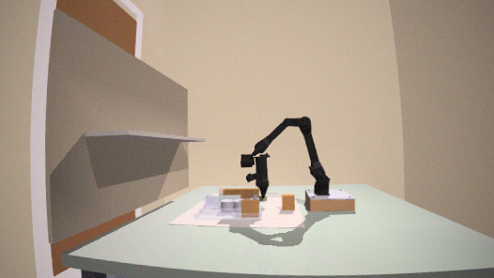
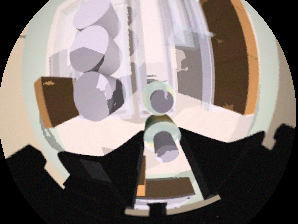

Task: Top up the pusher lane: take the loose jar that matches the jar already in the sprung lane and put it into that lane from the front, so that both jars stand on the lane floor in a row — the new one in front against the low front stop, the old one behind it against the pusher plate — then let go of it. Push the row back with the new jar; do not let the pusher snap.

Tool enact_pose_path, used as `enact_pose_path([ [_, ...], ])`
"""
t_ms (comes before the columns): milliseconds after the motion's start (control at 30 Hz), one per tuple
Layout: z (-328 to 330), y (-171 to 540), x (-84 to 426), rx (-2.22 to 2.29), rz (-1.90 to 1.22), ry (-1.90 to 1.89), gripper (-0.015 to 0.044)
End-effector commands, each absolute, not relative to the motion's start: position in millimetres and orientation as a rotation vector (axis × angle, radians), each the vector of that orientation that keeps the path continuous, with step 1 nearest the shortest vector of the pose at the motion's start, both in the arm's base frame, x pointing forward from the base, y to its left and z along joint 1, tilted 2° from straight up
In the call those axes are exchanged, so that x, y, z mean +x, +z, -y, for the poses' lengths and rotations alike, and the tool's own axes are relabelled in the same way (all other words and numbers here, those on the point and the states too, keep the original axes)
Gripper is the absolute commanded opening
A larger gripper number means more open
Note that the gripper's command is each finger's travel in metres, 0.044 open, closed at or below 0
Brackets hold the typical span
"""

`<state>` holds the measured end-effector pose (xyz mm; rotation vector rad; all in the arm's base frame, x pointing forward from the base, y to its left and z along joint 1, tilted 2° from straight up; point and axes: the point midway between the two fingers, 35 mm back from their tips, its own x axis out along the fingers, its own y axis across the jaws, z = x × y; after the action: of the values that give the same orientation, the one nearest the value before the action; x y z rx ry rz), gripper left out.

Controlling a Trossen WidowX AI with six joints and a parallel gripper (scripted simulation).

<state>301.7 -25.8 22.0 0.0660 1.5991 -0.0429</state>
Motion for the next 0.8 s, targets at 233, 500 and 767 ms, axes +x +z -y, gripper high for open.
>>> enact_pose_path([
  [233, 26.6, 25.0, 313.9, 0.062, -1.572, -0.041, 0.0000],
  [500, 26.8, 25.2, 317.2, 0.062, -1.571, -0.041, 0.0000],
  [767, 27.0, 25.5, 320.4, 0.062, -1.571, -0.041, 0.0000],
])
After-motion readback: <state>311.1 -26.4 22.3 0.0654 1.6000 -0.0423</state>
